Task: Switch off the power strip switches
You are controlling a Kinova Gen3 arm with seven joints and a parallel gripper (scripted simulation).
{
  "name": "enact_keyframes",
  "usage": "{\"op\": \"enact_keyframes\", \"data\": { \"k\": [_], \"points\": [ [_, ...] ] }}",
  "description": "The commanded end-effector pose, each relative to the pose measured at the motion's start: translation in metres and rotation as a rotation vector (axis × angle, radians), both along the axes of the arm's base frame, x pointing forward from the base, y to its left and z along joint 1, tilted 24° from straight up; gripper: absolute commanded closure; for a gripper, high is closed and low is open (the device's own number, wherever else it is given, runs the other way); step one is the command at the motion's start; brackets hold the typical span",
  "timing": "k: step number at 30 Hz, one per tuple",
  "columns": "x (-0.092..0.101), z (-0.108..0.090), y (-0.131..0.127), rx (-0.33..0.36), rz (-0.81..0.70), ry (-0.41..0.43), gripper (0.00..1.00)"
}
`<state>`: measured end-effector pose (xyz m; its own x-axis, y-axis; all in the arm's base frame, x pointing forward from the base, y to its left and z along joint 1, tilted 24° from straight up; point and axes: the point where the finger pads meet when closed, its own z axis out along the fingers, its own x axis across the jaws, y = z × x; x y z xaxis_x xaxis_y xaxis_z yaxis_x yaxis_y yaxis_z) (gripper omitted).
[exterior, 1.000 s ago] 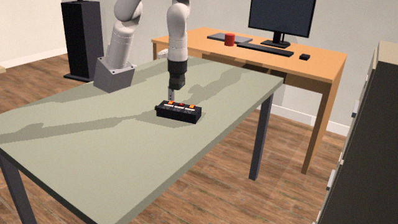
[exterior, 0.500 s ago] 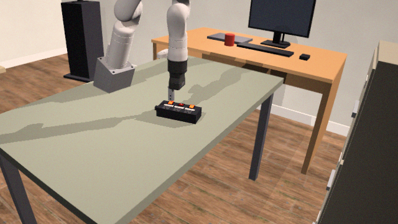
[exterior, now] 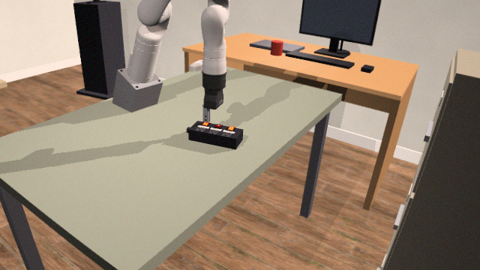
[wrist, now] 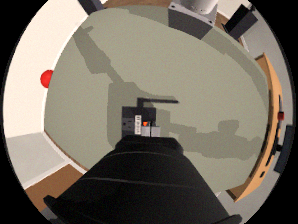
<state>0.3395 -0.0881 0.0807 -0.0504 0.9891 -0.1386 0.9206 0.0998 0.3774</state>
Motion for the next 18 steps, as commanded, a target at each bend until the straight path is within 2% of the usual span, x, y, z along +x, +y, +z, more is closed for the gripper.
{"op": "enact_keyframes", "data": {
  "k": [1,18],
  "points": [
    [-0.0010,-0.0022,-0.0003,-0.003,0.005,0.002,1.00],
    [0.0006,-0.0056,-0.0007,-0.003,0.005,0.002,1.00]
  ]
}}
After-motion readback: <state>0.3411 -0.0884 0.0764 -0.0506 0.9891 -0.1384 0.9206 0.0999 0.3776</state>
